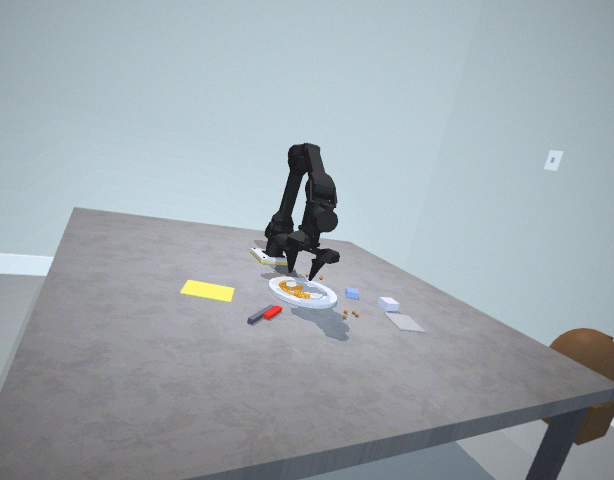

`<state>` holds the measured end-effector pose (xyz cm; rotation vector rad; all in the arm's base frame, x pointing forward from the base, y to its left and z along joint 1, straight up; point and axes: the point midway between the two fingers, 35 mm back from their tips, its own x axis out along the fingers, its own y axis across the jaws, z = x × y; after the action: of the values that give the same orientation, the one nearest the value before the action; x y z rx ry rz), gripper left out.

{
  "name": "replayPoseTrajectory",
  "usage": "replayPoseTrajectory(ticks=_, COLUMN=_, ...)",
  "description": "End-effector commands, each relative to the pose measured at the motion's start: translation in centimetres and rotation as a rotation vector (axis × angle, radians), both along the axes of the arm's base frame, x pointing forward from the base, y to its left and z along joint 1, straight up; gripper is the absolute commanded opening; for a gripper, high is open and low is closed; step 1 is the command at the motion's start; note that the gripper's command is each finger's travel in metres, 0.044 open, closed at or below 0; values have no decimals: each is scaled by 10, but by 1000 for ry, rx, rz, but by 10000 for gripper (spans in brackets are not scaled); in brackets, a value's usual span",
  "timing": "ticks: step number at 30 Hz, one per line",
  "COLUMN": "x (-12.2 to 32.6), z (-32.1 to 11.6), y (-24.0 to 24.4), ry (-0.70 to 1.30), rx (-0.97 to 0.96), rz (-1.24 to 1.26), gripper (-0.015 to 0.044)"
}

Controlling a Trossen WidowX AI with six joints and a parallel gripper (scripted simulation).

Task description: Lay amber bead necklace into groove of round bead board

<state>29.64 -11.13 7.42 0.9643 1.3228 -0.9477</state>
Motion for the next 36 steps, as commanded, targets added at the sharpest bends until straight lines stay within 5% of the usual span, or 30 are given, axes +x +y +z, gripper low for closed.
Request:
replayPoseTrajectory(ticks=1, x=0, z=0, y=-2, ry=1, rx=-5, rz=17, gripper=250)
replayPoseTrajectory(ticks=32, x=0, z=-36, y=-2, ry=2, rx=-5, rz=17, gripper=250)
replayPoseTrajectory(ticks=36, x=1, z=-33, y=-2, ry=-1, rx=-1, rz=14, gripper=145)
